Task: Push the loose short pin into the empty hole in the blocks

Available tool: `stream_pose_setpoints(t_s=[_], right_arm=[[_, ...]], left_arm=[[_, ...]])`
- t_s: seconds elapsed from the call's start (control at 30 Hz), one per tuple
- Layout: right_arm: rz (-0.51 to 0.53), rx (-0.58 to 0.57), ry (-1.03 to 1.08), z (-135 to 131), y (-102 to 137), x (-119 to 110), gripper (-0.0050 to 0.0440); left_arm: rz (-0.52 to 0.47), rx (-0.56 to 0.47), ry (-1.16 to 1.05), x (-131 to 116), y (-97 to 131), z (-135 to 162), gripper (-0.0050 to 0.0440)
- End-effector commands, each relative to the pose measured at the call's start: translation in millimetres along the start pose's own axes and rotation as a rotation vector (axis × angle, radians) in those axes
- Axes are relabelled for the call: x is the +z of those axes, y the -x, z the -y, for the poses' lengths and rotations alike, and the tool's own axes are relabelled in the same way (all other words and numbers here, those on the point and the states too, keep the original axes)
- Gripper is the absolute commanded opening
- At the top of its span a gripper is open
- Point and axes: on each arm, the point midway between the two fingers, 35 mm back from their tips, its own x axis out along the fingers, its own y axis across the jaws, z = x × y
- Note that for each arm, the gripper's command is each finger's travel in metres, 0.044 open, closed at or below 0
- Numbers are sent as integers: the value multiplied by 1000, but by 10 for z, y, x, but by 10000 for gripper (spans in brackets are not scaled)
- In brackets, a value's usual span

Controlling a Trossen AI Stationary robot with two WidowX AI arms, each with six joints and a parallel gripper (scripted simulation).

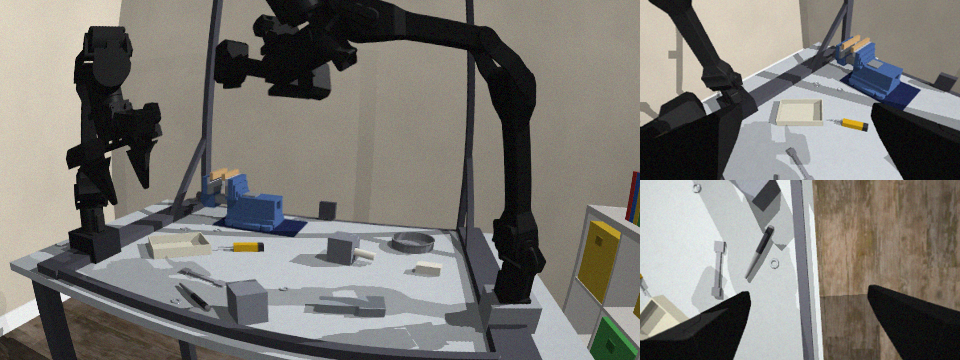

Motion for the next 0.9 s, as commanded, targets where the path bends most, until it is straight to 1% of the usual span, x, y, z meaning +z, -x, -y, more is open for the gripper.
stream_pose_setpoints(t_s=[0.0, 0.6, 0.67, 0.77, 0.87], right_arm=[[25, -15, 9, -6, 83, 33, 400], [25, -15, 9, -6, 83, 33, 400], [27, -21, 14, -41, 57, 43, 400], [57, -41, 41, -118, 0, 155, 400], [100, -64, 79, -249, -102, 321, 400]], left_arm=[[17, 11, -28, 120, 60, 20, 400], [17, 11, -28, 120, 60, 20, 400], [16, 14, -26, 123, 71, 62, 400], [17, 20, -22, 87, 51, 122, 400], [18, 34, -13, 7, 16, 246, 400]])
